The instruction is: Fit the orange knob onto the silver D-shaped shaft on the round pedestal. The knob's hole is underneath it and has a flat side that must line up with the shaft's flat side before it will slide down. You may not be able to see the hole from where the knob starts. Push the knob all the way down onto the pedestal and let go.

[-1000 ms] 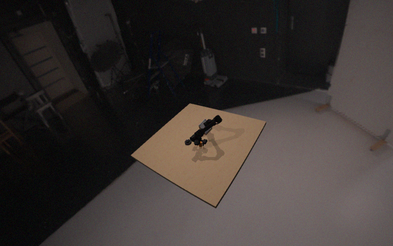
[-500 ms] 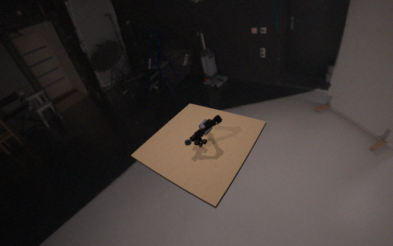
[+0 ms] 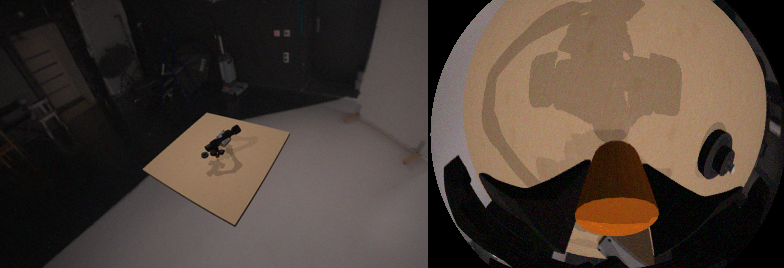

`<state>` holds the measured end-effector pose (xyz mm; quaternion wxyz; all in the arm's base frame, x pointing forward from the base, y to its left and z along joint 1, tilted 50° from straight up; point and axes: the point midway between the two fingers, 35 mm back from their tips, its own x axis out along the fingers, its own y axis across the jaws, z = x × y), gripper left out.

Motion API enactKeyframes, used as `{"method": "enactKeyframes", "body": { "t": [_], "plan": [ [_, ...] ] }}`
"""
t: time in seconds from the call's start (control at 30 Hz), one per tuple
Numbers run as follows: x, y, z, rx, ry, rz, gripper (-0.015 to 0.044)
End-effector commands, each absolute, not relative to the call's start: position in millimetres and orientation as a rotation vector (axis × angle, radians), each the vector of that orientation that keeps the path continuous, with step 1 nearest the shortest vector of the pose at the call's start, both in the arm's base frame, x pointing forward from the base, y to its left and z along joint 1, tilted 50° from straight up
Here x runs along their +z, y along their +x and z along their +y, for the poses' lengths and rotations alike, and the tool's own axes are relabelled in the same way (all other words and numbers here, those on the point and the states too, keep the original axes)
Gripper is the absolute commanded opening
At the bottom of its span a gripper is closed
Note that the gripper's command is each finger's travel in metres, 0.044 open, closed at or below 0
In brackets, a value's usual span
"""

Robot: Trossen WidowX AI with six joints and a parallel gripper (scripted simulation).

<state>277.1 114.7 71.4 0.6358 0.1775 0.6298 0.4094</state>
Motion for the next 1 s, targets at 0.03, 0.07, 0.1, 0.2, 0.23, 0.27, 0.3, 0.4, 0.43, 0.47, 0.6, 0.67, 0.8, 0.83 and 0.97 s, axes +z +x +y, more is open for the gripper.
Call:
{"method": "enactKeyframes", "body": {
  "t": [0.03,0.07,0.1,0.2,0.23,0.27,0.3,0.4,0.43,0.47,0.6,0.67,0.8,0.83,0.97],
  "plan": [
    [81,283,102,0.930,0.395,1.430,0.0000],
    [83,284,99,0.929,0.394,1.430,0.0000],
    [85,285,97,0.929,0.394,1.431,0.0000],
    [91,287,90,0.929,0.394,1.431,0.0000],
    [93,287,87,0.929,0.394,1.431,0.0000],
    [95,288,85,0.929,0.394,1.432,0.0000],
    [97,288,82,0.929,0.394,1.432,0.0000],
    [103,290,75,0.930,0.394,1.432,0.0000],
    [105,290,73,0.930,0.395,1.432,0.0000],
    [107,291,70,0.931,0.395,1.432,0.0000],
    [115,292,60,0.933,0.397,1.432,0.0000],
    [119,292,56,0.935,0.398,1.432,0.0000],
    [127,293,46,0.939,0.401,1.431,0.0000],
    [130,293,43,0.940,0.402,1.431,0.0000],
    [135,293,37,0.943,0.404,1.430,0.0000]
  ]
}}
